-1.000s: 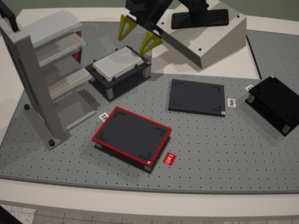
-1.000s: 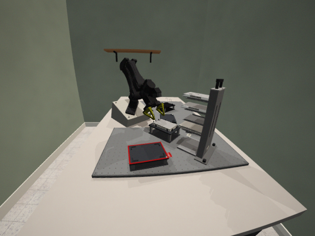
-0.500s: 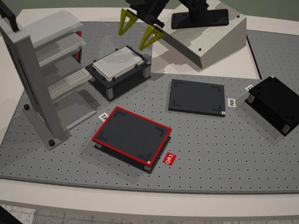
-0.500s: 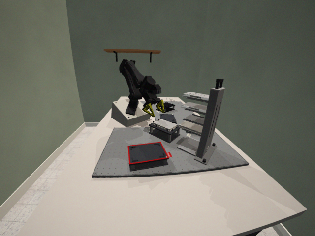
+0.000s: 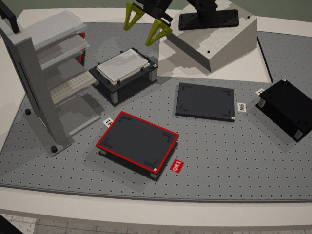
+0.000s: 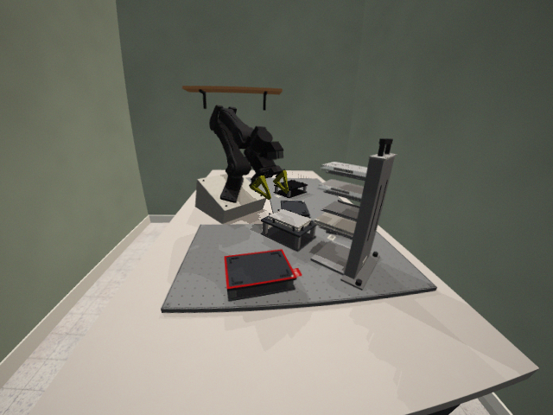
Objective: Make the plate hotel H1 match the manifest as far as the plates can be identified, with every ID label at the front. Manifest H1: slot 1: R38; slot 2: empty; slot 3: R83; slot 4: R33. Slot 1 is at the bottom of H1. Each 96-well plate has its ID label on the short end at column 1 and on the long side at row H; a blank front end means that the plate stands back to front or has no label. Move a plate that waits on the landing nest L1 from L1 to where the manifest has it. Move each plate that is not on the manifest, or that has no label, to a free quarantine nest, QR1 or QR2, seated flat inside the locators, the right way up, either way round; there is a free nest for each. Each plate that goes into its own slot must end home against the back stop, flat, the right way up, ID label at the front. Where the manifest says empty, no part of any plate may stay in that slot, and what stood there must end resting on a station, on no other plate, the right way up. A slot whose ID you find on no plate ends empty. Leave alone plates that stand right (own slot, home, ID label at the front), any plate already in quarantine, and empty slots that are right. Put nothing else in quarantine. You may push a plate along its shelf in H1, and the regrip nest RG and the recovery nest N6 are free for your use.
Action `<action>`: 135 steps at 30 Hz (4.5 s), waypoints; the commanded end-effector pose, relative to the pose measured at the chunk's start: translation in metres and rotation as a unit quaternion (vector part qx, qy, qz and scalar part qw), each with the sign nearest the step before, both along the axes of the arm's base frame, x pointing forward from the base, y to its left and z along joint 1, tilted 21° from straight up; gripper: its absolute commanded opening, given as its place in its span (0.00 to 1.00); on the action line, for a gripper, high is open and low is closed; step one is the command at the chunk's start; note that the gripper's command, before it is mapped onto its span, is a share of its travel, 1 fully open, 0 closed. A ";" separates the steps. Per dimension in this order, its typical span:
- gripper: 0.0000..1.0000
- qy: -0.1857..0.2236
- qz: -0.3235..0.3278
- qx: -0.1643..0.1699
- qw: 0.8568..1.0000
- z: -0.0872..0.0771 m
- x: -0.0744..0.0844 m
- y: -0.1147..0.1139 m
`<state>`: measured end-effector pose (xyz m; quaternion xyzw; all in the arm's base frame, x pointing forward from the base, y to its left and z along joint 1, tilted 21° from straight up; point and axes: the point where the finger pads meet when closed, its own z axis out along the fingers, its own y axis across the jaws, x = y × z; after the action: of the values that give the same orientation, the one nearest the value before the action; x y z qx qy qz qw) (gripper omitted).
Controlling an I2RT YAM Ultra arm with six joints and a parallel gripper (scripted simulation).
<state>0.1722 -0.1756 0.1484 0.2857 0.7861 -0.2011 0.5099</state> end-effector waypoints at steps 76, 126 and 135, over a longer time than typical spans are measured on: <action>1.00 0.295 -0.006 0.253 0.921 -0.032 0.054 -0.044; 0.85 0.288 -0.007 0.245 0.926 -0.049 0.064 -0.054; 0.85 0.282 -0.007 0.239 0.929 -0.030 0.062 -0.052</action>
<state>0.2295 -0.2254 0.0959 0.3381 0.9244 -0.0708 0.1619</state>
